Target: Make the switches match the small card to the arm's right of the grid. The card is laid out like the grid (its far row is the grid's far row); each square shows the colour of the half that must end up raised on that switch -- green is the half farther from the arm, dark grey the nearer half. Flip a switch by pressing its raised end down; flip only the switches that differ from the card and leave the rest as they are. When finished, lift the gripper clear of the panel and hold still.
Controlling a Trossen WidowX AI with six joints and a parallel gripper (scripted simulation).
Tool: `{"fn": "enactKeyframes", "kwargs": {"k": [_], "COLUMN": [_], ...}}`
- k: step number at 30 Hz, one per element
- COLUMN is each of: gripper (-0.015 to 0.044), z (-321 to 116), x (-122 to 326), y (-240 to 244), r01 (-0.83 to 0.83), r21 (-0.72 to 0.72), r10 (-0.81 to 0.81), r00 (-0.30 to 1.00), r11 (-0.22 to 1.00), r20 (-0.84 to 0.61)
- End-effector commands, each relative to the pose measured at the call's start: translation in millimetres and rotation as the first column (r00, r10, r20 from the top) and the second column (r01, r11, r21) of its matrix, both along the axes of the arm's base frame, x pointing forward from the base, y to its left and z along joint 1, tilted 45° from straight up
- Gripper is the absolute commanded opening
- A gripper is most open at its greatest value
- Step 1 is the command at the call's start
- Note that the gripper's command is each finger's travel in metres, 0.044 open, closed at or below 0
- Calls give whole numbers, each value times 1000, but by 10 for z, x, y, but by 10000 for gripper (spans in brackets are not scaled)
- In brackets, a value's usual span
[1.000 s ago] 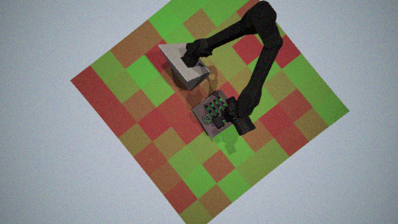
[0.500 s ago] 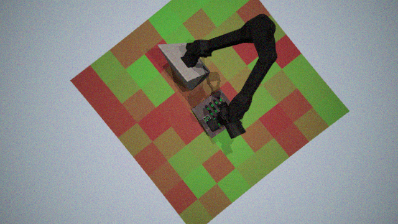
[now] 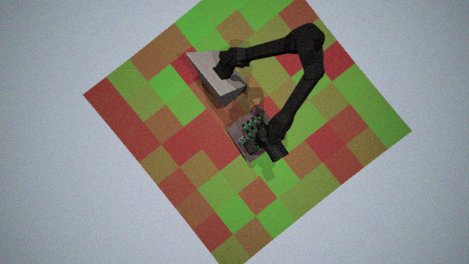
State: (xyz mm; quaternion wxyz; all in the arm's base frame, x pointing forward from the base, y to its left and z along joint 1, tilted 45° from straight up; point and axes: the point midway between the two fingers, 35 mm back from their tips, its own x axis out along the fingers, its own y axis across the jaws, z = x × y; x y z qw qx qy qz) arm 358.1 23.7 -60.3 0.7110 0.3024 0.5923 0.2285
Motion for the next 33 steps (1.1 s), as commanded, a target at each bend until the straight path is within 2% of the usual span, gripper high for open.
{"fn": "enactKeyframes", "kwargs": {"k": [1, 33], "gripper": [0, 0], "z": [-48, -67], "x": [-6, -1], "y": [59, 79], "r01": [-2, -2], "r21": [6, 6], "r10": [2, 2], "r00": [1000, 1000], "r11": [1000, 1000], "r20": [-6, -6]}}
